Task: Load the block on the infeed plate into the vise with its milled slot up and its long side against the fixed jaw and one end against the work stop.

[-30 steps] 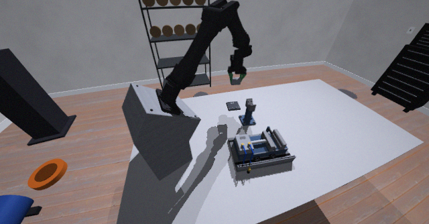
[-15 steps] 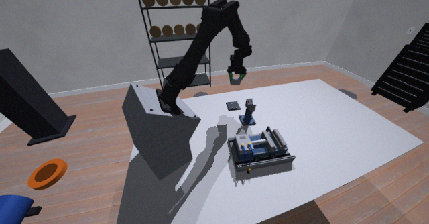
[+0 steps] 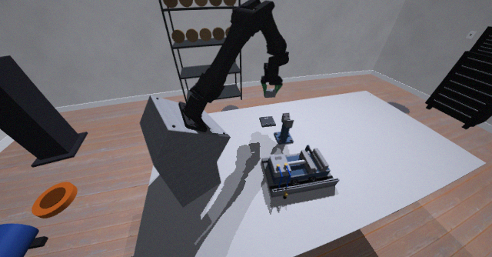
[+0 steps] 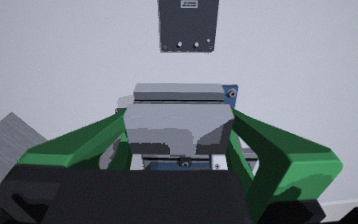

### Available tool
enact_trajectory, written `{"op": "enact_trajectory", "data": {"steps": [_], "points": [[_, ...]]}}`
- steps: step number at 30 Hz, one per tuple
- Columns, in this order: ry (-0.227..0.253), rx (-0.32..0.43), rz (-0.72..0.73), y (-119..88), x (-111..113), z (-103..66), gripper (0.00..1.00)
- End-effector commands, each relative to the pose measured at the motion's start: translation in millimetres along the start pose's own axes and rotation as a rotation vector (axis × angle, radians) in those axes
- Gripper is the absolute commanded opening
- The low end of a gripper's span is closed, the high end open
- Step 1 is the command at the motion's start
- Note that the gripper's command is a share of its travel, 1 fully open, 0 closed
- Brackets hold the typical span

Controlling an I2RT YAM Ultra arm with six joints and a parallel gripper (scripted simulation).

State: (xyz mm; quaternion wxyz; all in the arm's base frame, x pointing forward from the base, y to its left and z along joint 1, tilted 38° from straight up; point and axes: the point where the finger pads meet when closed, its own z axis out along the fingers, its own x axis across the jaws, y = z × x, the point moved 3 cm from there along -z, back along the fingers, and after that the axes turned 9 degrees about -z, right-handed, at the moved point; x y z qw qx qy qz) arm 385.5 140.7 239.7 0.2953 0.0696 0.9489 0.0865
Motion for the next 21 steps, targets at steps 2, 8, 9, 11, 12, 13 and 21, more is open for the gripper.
{"op": "enact_trajectory", "data": {"steps": [2, 8, 9, 11, 12, 13, 21], "points": [[-0.064, -0.046, 0.003, 11.1, -13.2, -28.4, 0.0], [-0.064, -0.046, 0.003, 11.1, -13.2, -28.4, 0.0], [-0.064, -0.046, 0.003, 11.1, -13.2, -28.4, 0.0], [-0.064, -0.046, 0.003, 11.1, -13.2, -28.4, 0.0], [-0.064, -0.046, 0.003, 11.1, -13.2, -28.4, 0.0], [-0.064, -0.046, 0.003, 11.1, -13.2, -28.4, 0.0], [-0.066, -0.043, 0.004, 5.0, -16.5, -27.6, 0.0]]}}
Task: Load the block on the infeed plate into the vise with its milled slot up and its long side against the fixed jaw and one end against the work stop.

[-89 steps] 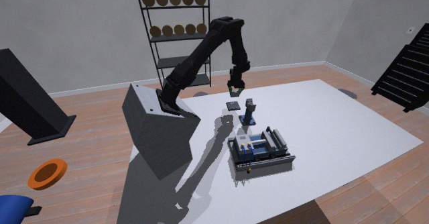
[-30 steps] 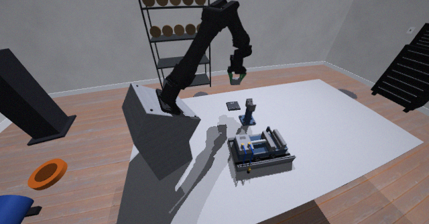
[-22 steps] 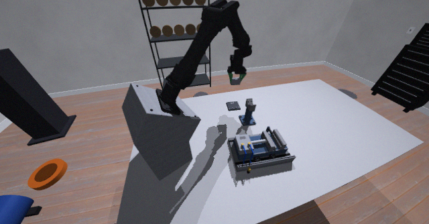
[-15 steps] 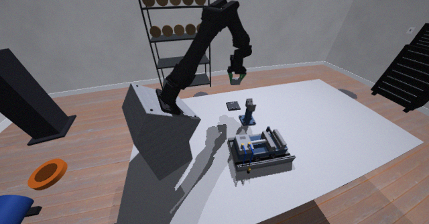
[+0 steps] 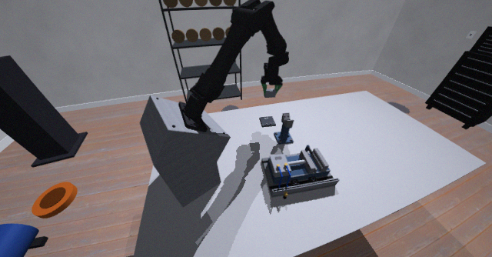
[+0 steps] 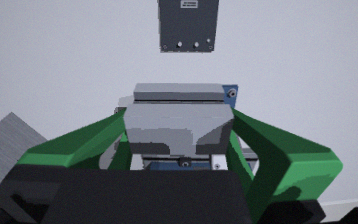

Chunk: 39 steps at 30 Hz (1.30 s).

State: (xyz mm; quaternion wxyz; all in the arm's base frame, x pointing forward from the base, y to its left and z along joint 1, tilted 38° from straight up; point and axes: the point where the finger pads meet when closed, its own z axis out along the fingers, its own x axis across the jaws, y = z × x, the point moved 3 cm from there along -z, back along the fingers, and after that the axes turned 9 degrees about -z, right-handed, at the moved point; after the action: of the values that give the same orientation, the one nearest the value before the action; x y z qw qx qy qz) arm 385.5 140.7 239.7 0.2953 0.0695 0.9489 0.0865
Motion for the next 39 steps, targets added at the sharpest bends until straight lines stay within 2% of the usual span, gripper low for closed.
{"op": "enact_trajectory", "data": {"steps": [1, 19, 28, 30, 34, 36, 37, 39], "points": [[-0.066, -0.043, 0.004, 5, -16, -27.6, 0.0], [-0.075, -0.04, 0.002, -15, -27, -25.0, 0.0], [-0.026, -0.018, -0.006, -43, -20, -13.0, 0.0], [-0.042, -0.023, -0.007, -47, -26, -14.9, 0.0], [-0.024, -0.017, -0.01, -61, -24, -11.4, 0.0], [-0.024, -0.017, -0.01, -61, -24, -11.4, 0.0], [-0.059, -0.028, -0.012, -60, -37, -21.4, 0.0], [-0.051, -0.025, -0.013, -68, -35, -16.3, 0.0]]}}
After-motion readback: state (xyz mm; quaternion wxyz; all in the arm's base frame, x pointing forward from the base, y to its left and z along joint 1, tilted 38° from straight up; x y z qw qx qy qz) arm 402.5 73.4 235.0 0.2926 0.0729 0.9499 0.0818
